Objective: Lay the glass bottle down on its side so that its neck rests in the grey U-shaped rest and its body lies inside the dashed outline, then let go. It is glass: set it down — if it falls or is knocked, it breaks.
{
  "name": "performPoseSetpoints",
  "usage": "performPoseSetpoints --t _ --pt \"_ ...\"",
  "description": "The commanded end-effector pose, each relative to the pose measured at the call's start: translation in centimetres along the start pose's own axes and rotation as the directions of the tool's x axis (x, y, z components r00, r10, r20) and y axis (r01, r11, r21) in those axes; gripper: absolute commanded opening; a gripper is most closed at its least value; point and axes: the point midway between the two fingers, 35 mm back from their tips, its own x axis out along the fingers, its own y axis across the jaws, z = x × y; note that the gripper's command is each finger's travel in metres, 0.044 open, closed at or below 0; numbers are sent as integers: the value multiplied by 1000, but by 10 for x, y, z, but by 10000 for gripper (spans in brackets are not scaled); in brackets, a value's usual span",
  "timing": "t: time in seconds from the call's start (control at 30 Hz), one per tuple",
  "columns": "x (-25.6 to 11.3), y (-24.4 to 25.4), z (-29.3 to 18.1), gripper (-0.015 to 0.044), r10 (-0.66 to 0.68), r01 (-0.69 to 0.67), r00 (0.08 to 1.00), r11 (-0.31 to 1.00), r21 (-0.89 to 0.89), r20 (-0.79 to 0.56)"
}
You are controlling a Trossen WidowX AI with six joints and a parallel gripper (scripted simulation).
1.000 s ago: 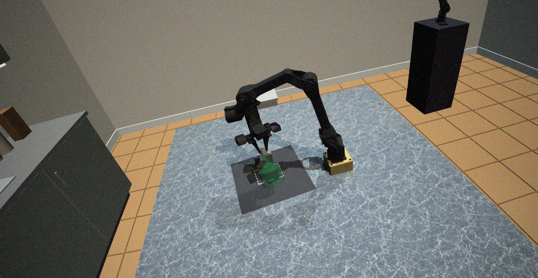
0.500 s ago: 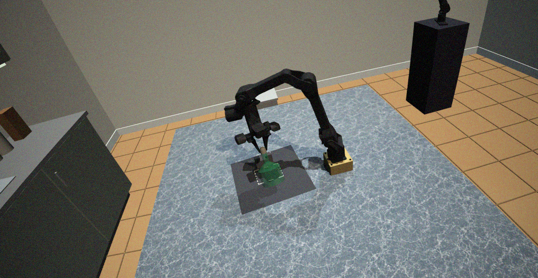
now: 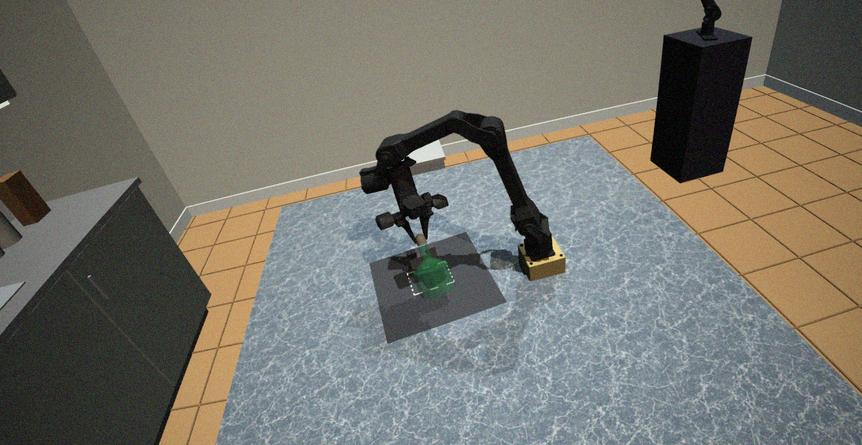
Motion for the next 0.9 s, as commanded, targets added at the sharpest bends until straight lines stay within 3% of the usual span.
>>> performPoseSetpoints --t 0.0,0.87 --pt "0 0 -10 107 1 -1 1000 1000 1 -8" --pt "0 2 -25 107 -8 9 999 1000 -7 35"
